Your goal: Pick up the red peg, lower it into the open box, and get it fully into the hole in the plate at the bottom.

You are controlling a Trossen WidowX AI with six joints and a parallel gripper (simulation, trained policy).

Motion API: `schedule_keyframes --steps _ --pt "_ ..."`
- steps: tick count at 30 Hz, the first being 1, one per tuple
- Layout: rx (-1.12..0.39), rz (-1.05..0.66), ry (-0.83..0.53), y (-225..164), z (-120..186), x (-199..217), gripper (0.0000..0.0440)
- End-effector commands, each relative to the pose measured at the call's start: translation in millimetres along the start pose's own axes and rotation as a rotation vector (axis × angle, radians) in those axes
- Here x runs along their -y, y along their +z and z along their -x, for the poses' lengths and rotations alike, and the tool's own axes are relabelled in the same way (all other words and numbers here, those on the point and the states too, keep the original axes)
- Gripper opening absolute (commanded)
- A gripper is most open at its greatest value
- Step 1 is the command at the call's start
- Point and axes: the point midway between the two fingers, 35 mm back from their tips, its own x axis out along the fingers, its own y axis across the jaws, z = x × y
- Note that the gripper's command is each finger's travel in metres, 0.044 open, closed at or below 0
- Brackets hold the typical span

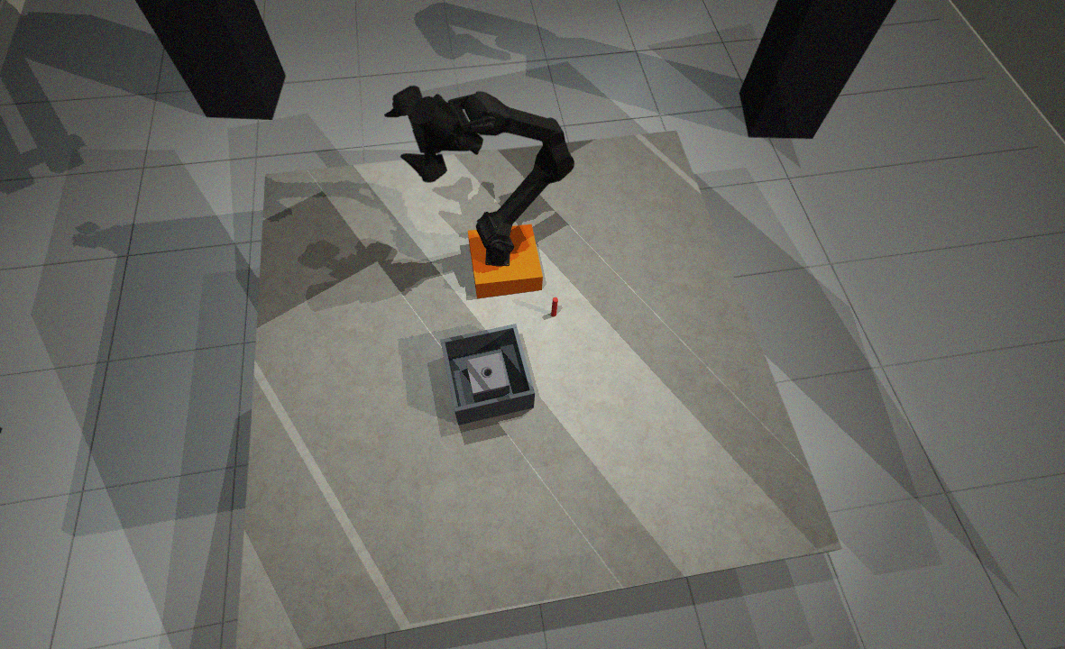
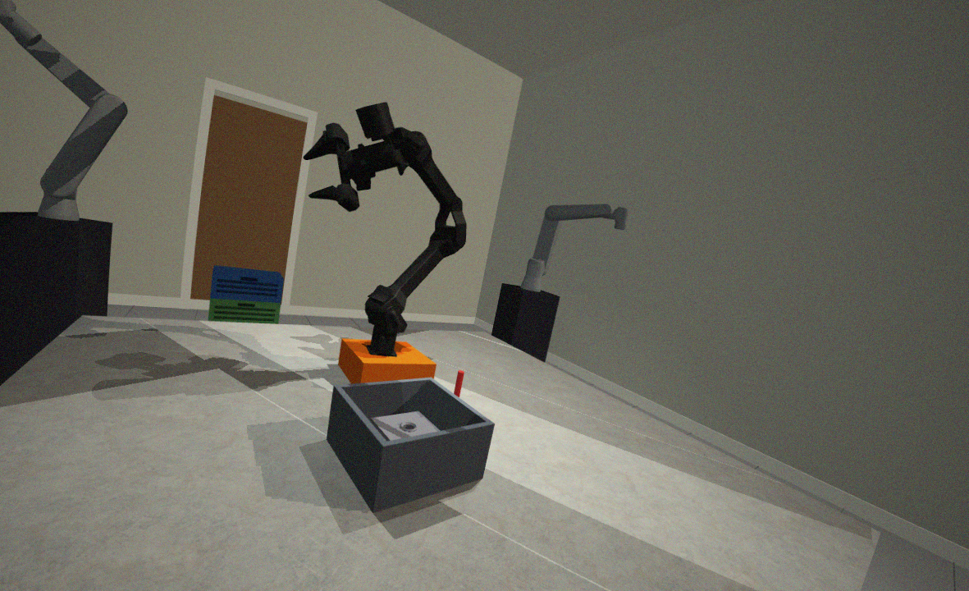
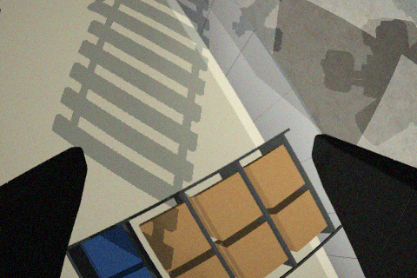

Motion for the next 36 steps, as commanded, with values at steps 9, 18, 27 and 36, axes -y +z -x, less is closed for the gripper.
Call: schedule_keyframes --steps 9,18,27,36 --pt "-0.139 0.392 -0.158 -47.2 -4.7 57.5 0.0440" --pt "-0.265 0.670 -0.235 -74.4 6.3 99.4 0.0440" --pt "-0.403 0.948 -0.287 -93.7 26.1 142.0 0.0440" --pt "-0.550 1.224 -0.318 -103.5 52.5 184.3 0.0440"
